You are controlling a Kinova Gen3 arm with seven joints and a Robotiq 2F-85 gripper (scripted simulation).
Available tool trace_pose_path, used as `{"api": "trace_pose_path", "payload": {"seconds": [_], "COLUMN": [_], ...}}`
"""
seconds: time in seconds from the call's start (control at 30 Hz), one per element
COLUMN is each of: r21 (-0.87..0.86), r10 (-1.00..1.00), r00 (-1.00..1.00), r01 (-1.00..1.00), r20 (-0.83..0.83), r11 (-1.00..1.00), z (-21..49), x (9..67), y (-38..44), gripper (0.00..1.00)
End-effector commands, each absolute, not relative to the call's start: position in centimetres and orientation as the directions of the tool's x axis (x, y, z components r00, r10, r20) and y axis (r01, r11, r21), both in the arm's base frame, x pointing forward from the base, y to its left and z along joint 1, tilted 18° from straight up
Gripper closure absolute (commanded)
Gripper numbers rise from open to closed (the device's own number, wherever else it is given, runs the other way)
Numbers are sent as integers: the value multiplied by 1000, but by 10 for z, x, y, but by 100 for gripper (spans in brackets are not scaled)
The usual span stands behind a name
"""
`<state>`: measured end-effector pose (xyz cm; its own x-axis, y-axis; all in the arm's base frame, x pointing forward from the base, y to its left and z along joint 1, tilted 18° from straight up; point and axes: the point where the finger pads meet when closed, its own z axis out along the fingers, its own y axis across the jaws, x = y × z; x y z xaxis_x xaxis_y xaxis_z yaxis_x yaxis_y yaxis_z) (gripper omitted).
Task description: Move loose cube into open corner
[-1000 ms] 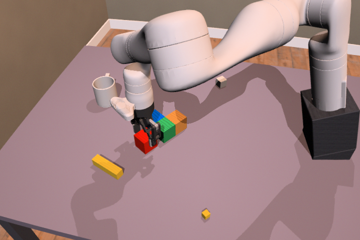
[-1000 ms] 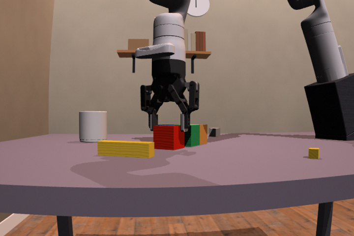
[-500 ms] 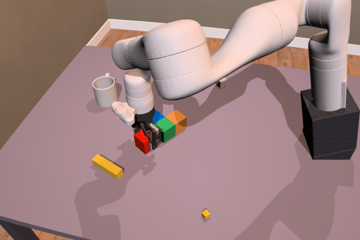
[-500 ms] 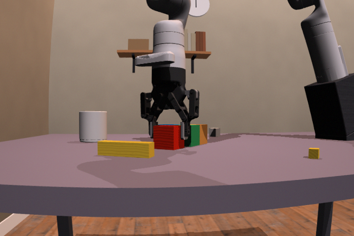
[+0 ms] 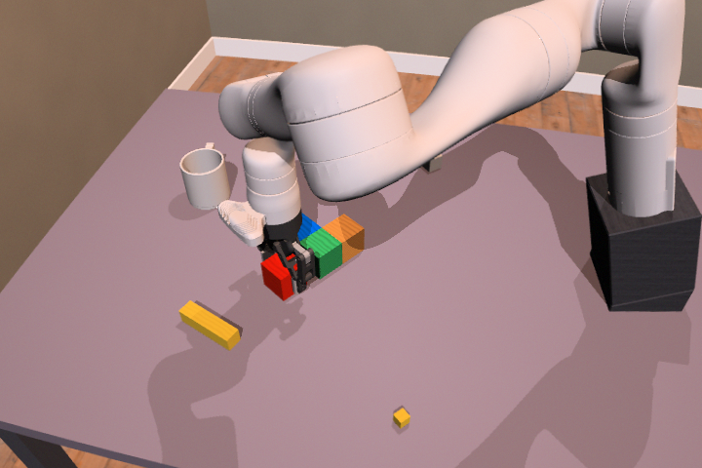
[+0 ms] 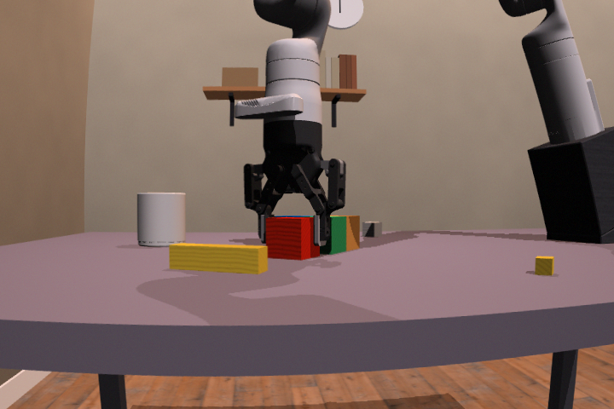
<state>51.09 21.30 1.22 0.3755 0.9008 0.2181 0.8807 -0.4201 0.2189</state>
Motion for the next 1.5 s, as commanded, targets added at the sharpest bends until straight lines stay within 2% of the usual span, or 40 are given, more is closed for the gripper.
{"api": "trace_pose_path", "payload": {"seconds": [0.0,1.0,1.03,1.47], "r21": [228,228,228,228], "r10": [904,904,904,904], "r00": [366,366,366,366], "r01": [882,882,882,882], "r20": [220,220,220,220], "r11": [-413,-413,-413,-413], "z": [12,12,12,12], "x": [515,515,515,515], "y": [213,213,213,213], "gripper": [18,18,90,90]}}
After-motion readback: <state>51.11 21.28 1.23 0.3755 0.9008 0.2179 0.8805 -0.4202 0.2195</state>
